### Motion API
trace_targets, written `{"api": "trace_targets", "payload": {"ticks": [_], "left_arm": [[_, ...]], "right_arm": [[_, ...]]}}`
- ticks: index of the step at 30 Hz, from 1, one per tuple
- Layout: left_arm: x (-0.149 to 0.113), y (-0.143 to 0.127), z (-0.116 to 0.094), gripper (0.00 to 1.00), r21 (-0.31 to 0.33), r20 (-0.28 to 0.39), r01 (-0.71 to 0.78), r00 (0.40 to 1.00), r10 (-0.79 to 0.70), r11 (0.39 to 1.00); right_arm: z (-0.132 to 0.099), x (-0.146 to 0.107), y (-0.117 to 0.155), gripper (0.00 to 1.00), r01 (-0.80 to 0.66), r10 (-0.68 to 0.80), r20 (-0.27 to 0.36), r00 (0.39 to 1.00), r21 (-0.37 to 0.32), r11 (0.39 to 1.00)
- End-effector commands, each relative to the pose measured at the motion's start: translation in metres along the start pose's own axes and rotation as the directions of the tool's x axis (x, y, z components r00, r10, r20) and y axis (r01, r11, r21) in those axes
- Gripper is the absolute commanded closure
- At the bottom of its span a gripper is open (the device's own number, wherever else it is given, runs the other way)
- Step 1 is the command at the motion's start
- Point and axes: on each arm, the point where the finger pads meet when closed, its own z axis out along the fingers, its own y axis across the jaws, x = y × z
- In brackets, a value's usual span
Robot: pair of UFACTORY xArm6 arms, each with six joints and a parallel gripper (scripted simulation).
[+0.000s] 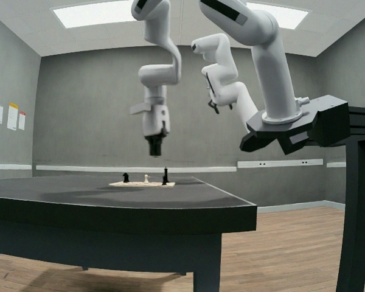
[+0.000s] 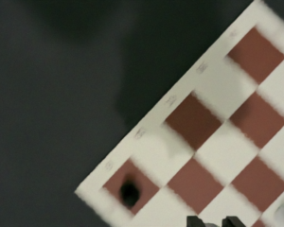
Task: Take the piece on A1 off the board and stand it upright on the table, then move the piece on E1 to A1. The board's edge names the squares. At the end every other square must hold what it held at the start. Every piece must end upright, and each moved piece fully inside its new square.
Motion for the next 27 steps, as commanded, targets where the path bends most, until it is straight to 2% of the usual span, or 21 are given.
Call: {"api": "trace_targets", "payload": {"ticks": [1, 5, 9, 27], "left_arm": [[-0.033, -0.024, -0.001, 1.00, -0.015, -0.006, 0.039, 0.999, -0.039, 0.999], [-0.058, -0.048, 0.000, 1.00, -0.014, -0.004, 0.067, 0.998, -0.067, 0.998], [-0.065, -0.057, 0.001, 1.00, -0.013, -0.004, 0.075, 0.997, -0.075, 0.997], [-0.066, -0.057, 0.003, 1.00, -0.013, -0.004, 0.076, 0.997, -0.076, 0.997]], "right_arm": [[-0.002, 0.001, 0.000, 0.00, 0.000, 0.000, -0.004, 1.000, 0.000, 1.000], [-0.002, 0.001, 0.000, 0.00, 0.000, 0.000, -0.004, 1.000, 0.000, 1.000], [-0.002, 0.001, 0.000, 0.00, 0.000, 0.000, -0.004, 1.000, 0.000, 1.000], [-0.002, 0.001, 0.000, 0.00, 0.000, 0.000, -0.004, 1.000, 0.000, 1.000]]}}
